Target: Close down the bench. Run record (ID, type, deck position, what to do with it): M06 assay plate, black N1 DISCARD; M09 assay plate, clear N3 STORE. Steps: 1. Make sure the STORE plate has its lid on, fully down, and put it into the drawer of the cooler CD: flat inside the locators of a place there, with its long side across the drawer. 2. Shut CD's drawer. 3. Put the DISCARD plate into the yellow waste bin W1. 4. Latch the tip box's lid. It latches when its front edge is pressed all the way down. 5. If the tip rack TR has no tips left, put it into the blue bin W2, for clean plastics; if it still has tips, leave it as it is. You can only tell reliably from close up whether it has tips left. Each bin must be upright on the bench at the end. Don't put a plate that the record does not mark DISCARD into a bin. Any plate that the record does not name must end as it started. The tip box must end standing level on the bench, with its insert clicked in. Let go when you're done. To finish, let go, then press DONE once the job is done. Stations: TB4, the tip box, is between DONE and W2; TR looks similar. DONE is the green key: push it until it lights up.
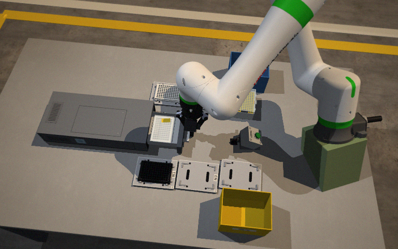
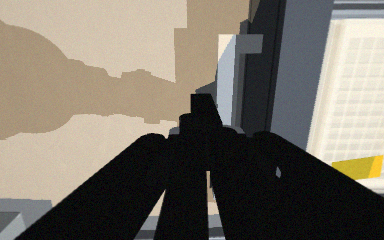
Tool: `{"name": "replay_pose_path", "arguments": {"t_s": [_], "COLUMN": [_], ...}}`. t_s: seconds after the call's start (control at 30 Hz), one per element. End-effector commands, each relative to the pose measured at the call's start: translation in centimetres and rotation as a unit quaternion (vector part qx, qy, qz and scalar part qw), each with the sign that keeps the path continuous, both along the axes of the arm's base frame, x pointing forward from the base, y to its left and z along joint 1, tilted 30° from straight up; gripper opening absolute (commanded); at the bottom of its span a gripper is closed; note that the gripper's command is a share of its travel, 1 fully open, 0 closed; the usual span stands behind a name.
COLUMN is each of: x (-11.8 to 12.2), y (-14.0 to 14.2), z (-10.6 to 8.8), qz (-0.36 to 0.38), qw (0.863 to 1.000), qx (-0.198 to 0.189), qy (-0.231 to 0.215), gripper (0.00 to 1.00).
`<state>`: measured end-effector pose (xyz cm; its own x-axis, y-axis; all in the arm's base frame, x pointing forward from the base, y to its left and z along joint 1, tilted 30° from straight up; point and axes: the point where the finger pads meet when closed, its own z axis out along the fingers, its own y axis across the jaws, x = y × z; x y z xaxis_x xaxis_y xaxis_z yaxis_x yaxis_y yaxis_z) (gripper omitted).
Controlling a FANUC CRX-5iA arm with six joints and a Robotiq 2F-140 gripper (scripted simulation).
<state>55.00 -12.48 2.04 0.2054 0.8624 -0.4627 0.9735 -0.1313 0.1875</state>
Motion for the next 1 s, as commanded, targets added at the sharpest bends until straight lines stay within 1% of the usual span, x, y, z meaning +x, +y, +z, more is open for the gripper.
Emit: {"name": "replay_pose_path", "arguments": {"t_s": [0.0,0.97], "x": [0.4,3.8], "y": [0.0,-0.5], "z": [0.1,0.8], "qz": [0.001,0.001], "qw": [1.0,1.0], "qx": [0.0,0.0], "qy": [-0.001,-0.001], "gripper": [0.1,0.1]}}
